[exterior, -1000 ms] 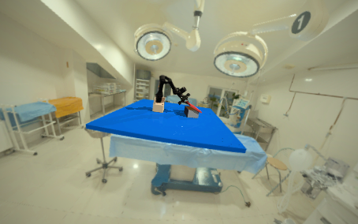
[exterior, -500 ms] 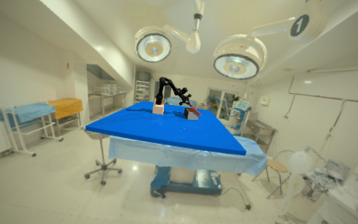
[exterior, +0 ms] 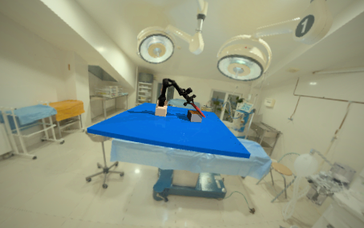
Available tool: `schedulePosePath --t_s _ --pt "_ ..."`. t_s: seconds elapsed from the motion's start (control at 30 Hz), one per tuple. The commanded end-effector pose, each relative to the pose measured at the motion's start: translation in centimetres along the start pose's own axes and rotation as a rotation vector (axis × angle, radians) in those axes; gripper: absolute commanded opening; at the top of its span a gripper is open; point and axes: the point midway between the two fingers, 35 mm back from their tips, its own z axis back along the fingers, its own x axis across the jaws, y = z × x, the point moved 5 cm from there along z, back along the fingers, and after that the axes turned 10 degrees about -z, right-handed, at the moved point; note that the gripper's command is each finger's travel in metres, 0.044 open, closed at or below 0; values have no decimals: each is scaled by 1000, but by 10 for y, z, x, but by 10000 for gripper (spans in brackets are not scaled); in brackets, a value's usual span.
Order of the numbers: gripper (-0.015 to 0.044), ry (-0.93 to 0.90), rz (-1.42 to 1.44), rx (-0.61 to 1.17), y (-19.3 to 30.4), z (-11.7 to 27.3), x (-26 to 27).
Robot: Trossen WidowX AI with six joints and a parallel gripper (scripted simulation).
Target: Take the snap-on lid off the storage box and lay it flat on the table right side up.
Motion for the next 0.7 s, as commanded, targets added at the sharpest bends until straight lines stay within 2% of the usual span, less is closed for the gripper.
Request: schedulePosePath --t_s 0.0,0.67 --pt "0 -14 -8 0 2 4 10" --pt "0 -14 -8 1 5 21 30"
